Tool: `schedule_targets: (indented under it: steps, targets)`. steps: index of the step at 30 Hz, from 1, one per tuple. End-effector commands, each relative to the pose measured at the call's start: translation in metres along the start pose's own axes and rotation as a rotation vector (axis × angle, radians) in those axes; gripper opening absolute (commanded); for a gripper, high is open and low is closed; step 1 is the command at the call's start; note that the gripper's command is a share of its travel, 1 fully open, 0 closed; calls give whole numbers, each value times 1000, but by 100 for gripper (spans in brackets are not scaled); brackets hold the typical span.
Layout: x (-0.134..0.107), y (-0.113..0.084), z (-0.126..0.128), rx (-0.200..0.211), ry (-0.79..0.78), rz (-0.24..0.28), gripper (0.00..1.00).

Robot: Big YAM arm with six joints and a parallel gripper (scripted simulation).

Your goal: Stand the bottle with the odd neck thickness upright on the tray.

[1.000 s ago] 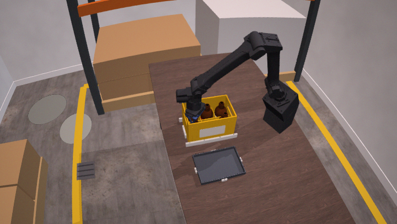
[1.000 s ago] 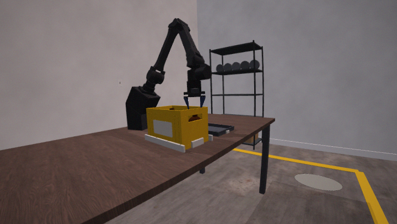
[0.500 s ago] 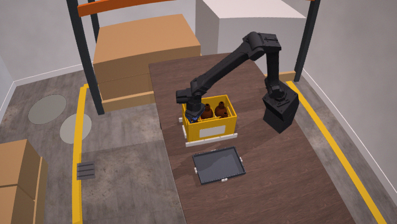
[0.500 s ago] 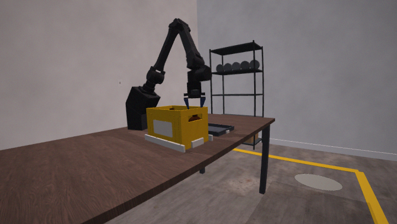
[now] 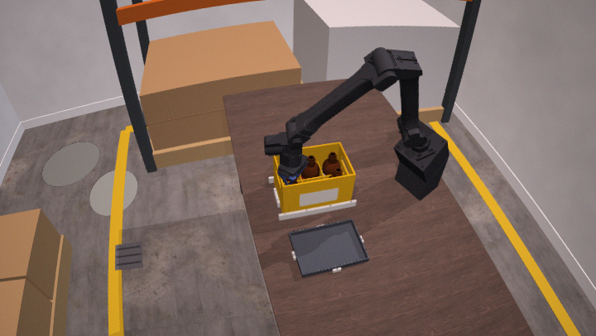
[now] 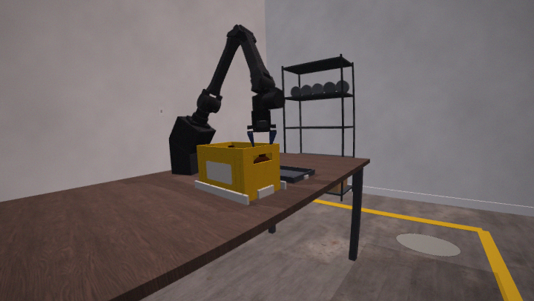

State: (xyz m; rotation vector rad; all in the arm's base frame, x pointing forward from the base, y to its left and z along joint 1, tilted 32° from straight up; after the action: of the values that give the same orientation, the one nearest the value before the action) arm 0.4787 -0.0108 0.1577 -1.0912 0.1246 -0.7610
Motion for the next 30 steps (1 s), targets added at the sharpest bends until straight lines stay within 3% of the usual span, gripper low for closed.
schedule_targets:
  steps: [1,24,25,30]
  targets:
    - [-7,17,-2,-11,2,25,61]
    - [-7,17,-2,-11,2,25,61]
    - [-7,17,-2,-11,2,25,0]
    - [-7,16,-1,-11,-1,28,0]
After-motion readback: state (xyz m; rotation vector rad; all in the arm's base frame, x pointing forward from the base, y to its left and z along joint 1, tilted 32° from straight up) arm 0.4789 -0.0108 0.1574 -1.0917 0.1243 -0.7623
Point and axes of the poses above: the point where the finger pads meet when closed, its own y axis out along the fingers, its own z axis across the jaws, x = y × z, the point moved 2 cm from there along -y, back along the fingers, and after that the axes turned 6 degrees about -y, right-handed, at the moved point
